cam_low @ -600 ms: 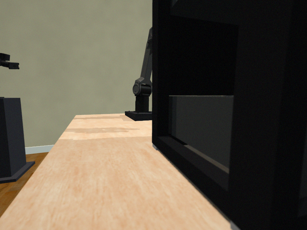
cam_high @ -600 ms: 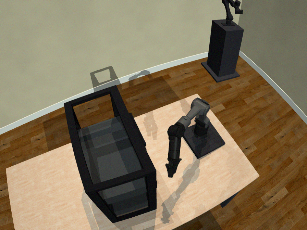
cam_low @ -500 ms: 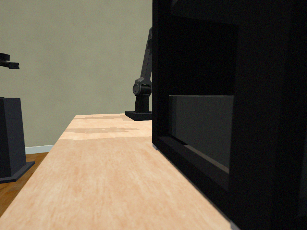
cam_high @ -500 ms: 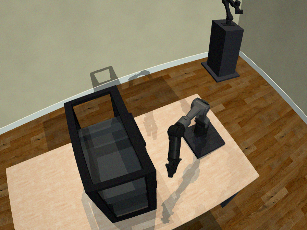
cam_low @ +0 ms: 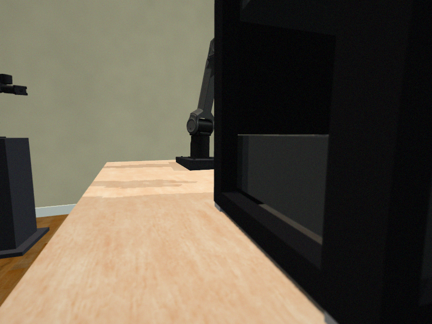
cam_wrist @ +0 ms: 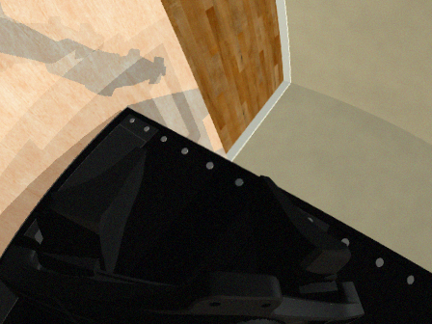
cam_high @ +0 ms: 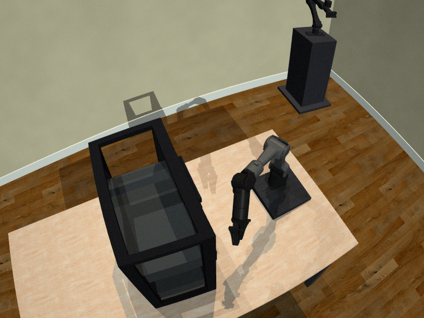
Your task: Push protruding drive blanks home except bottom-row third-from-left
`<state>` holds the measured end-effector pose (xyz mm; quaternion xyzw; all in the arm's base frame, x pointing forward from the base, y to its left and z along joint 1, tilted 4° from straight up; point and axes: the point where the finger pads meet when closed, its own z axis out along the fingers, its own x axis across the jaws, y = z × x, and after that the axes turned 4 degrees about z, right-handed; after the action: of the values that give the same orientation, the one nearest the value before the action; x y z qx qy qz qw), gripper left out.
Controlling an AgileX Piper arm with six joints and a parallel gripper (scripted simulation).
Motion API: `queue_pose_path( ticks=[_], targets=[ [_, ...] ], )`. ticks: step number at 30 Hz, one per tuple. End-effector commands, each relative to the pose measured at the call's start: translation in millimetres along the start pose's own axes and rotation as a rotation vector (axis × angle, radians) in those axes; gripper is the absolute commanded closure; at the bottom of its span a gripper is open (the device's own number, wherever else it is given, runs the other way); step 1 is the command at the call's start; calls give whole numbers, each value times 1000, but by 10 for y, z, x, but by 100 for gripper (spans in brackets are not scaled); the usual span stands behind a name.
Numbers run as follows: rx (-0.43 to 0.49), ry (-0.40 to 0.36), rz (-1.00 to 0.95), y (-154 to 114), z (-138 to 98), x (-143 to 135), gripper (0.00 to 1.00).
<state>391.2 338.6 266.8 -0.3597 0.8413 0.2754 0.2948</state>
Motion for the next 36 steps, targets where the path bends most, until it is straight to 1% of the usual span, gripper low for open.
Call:
queue_pose_path(
  ticks=[1, 23, 36],
  targets=[
    [0, -2, -1, 2, -7, -6, 0],
    [0, -3, 1, 4, -8, -8, 0],
    [-2, -18, 26, 25, -29, -28, 0]
  ],
)
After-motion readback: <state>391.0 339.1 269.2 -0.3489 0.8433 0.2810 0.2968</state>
